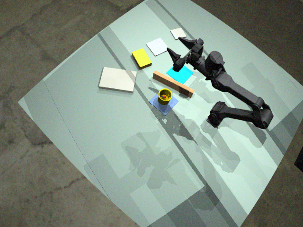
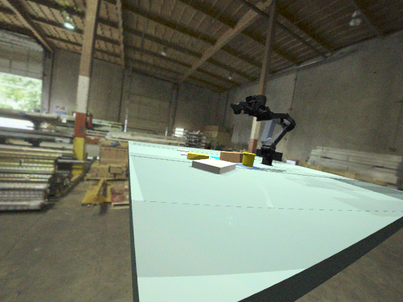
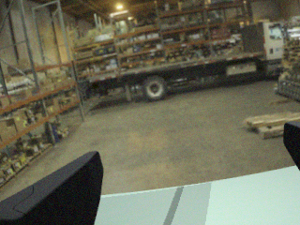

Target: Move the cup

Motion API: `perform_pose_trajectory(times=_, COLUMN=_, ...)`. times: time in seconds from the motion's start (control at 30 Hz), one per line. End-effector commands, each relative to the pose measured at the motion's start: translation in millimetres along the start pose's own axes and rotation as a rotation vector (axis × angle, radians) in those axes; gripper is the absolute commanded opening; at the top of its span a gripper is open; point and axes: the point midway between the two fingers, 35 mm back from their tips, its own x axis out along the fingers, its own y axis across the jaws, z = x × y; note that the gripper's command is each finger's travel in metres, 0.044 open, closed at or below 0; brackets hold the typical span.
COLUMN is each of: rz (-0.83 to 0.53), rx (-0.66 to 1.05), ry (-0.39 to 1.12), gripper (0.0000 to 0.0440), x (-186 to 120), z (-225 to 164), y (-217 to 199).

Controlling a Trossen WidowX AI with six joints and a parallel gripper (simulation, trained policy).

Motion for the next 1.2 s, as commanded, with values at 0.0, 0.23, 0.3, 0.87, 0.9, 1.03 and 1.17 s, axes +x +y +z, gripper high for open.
perform_pose_trajectory(times=0.0, rz=0.002, rx=0.001, ry=0.002, gripper=0.0374, x=-0.2, z=0.6, y=0.6)
perform_pose_trajectory(times=0.23, rz=0.013, rx=0.023, ry=0.039, gripper=0.019, x=-1.9, z=0.7, y=4.0)
perform_pose_trajectory(times=0.3, rz=0.016, rx=0.033, ry=0.054, gripper=0.0137, x=-2.2, z=0.1, y=5.2)
perform_pose_trajectory(times=0.87, rz=0.053, rx=0.208, ry=0.224, gripper=0.0144, x=0.3, z=-0.8, y=23.7)
perform_pose_trajectory(times=0.9, rz=0.054, rx=0.22, ry=0.235, gripper=0.0145, x=0.6, z=-0.9, y=24.9)
perform_pose_trajectory(times=1.03, rz=0.058, rx=0.27, ry=0.282, gripper=0.0144, x=1.5, z=-1.5, y=30.0)
perform_pose_trajectory(times=1.17, rz=0.058, rx=0.321, ry=0.331, gripper=0.0144, x=2.3, z=-2.4, y=35.0)
